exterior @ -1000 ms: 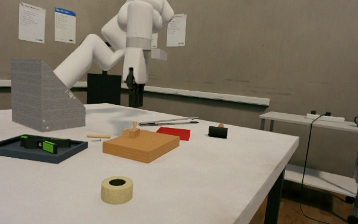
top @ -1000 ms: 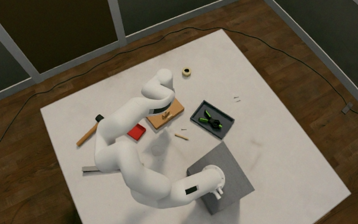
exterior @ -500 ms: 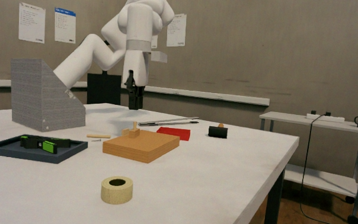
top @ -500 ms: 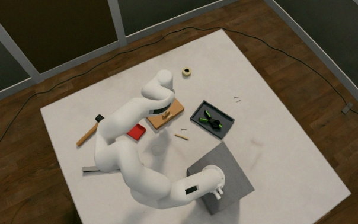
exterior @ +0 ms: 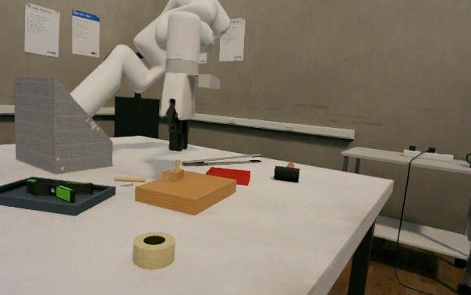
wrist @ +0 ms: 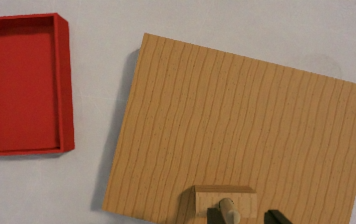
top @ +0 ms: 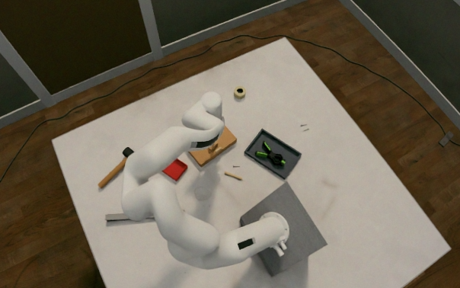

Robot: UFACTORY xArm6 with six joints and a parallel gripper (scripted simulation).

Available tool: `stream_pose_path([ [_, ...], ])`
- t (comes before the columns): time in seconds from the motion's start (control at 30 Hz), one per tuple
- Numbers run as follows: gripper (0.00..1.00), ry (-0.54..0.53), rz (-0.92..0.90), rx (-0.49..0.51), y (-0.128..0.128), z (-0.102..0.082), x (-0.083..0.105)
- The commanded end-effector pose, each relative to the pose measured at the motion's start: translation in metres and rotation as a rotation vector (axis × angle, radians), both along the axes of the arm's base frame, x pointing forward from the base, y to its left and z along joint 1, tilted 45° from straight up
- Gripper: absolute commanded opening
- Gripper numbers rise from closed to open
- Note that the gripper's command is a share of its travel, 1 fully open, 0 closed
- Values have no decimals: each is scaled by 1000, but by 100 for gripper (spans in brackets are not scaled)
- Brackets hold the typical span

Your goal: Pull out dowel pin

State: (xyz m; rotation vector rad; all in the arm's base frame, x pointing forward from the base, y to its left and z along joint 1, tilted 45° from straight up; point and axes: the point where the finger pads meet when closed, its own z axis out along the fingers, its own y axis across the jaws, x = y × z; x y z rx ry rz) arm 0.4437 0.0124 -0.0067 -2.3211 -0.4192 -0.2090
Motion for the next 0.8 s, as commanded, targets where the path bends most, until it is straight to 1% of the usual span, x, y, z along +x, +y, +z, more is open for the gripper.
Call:
stream_pose_path([
  [0.0, 28, -3, -1, -1, 2, -2, 1],
  [0.37, 28, -3, -1, -1, 8, -8, 2],
  [0.77, 28, -3, -1, -1, 10, -10, 2],
])
